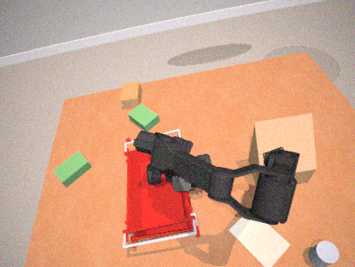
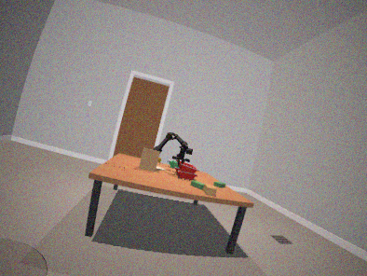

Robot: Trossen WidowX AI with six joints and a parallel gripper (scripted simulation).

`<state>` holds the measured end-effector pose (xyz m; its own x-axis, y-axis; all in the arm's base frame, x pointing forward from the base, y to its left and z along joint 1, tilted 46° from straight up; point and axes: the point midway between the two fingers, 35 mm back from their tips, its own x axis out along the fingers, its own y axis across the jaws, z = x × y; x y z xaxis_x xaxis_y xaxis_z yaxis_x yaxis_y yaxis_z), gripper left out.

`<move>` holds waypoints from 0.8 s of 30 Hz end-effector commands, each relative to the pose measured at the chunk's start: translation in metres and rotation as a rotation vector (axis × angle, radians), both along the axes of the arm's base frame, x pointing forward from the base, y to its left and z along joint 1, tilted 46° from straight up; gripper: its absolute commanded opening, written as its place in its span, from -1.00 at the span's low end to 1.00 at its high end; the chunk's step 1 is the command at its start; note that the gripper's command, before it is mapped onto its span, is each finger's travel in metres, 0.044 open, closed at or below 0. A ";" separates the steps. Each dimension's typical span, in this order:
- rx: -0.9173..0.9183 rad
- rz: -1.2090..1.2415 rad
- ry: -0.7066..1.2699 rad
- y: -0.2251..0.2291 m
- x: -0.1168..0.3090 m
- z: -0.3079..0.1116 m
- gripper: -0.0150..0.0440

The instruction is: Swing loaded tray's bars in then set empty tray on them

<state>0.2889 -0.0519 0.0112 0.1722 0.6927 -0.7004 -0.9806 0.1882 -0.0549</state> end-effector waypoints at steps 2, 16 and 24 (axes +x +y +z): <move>0.000 0.016 0.010 0.006 -0.001 -0.002 -0.49; 0.001 0.016 0.010 0.013 -0.001 -0.008 -0.49; 0.001 0.016 0.010 0.013 -0.001 -0.008 -0.49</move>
<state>0.2888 -0.0451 0.0045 0.1755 0.6917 -0.7006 -0.9799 0.1910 -0.0569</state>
